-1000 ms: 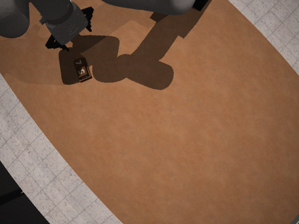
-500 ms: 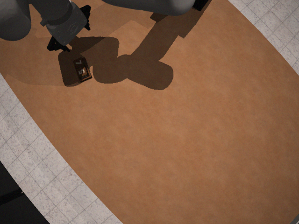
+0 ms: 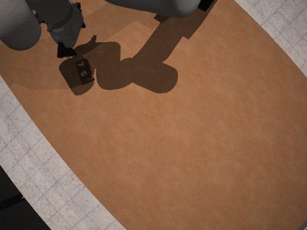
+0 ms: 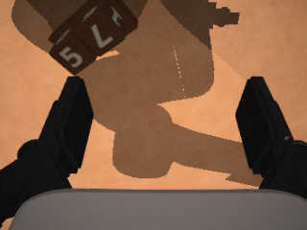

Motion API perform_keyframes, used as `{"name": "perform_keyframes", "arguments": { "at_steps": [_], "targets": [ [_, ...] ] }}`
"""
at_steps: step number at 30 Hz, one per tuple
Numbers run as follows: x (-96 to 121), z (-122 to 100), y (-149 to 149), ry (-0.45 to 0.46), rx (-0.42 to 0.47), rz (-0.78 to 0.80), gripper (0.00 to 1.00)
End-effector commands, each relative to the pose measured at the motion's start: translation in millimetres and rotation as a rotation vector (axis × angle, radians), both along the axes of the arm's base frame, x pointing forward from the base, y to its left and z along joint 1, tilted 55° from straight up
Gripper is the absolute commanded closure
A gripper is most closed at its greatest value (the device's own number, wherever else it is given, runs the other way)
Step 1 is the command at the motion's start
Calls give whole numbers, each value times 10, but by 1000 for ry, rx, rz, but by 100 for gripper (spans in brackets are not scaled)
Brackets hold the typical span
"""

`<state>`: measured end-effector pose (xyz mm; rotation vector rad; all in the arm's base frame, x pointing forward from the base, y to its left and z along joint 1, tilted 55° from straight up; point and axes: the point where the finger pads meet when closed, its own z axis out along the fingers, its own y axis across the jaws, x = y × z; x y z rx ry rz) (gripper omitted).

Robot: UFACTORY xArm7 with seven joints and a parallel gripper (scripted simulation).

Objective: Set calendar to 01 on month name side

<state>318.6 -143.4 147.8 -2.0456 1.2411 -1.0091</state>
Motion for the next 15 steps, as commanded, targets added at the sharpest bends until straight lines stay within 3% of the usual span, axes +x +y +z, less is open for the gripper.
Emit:
{"name": "perform_keyframes", "arguments": {
  "at_steps": [1,3,6,7,15],
  "targets": [
    [16,23,-17,-17,-147,90,0],
    [23,32,-20,-22,-202,125,0],
    [24,34,-20,-22,-208,129,0],
    [38,51,-24,-30,-304,191,0],
    [71,90,-25,-47,-506,325,0]
  ]
}}
